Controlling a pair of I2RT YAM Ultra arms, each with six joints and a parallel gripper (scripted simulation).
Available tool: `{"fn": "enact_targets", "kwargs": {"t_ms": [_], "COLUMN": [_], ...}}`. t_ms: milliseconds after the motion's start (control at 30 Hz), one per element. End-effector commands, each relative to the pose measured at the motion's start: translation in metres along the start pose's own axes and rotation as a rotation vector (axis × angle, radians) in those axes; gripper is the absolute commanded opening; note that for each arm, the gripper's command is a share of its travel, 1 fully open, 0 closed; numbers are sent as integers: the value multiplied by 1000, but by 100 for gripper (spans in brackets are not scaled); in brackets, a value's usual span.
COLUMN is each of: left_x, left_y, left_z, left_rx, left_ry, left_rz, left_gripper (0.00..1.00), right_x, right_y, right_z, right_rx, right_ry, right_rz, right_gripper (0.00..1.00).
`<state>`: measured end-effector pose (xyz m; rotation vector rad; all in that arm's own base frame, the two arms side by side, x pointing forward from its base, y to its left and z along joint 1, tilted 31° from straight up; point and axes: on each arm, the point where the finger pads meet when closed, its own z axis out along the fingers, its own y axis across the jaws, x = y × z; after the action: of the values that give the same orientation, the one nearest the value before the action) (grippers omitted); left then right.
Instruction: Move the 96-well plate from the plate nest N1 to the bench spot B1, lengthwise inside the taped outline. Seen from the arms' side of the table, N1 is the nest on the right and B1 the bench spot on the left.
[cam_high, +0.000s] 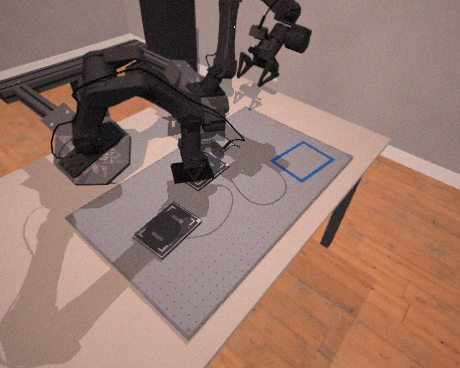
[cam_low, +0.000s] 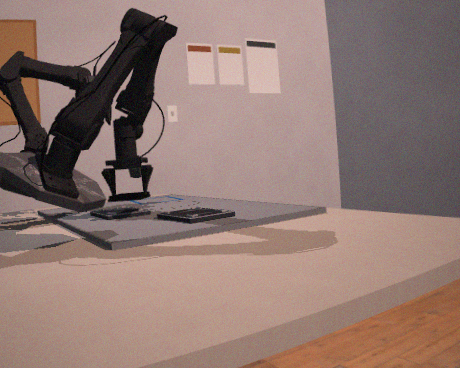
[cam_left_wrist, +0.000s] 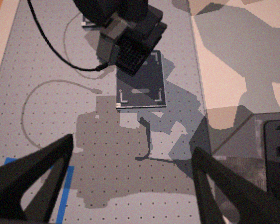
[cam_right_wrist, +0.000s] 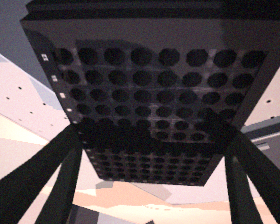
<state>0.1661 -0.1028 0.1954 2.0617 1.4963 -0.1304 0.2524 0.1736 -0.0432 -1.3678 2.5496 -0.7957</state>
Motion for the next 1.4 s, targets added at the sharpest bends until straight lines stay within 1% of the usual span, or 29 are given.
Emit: {"fn": "enact_targets", "kwargs": {"t_ms": [0,167,233,367,533,767,800,900,933,1000,1033,1133,1367], "left_x": [-18,-21,-19,-18,-18,-18,-18,-18,-18,-18,-18,-18,-18], "left_y": [-11,-14,-10,-9,-9,-9,-9,-9,-9,-9,-9,-9,-9], "left_z": [-23,-34,-36,-37,-37,-37,-37,-37,-37,-37,-37,-37,-37], "left_rx": [-14,-37,-60,-67,-67,-67,-67,-67,-67,-67,-67,-67,-67], "left_ry": [-65,-73,-55,-50,-50,-50,-50,-50,-50,-50,-50,-50,-50], "left_rz": [23,15,11,10,10,10,10,10,10,10,10,10,10], "left_gripper": [100,100,100,100,100,100,100,100,100,100,100,100,100], "right_x": [-20,-31,-36,-42,-48,-48,-46,-51,-56,-56,-59,-58,-59], "right_y": [14,31,38,47,47,47,48,51,51,51,49,51,49], "right_z": [-10,-11,-11,-11,-14,-14,-12,-17,-17,-17,-16,-4,-7], "right_rx": [-6,-2,0,3,12,13,8,5,10,10,16,21,23], "right_ry": [-31,-32,-33,-36,-56,-56,-38,-39,-60,-60,-79,-75,-83], "right_rz": [-251,-470,-559,-634,-608,-603,-614,-611,-614,-614,-604,-617,-613], "right_gripper": [79,79,79,79,79,79,79,79,79,79,79,79,79]}}
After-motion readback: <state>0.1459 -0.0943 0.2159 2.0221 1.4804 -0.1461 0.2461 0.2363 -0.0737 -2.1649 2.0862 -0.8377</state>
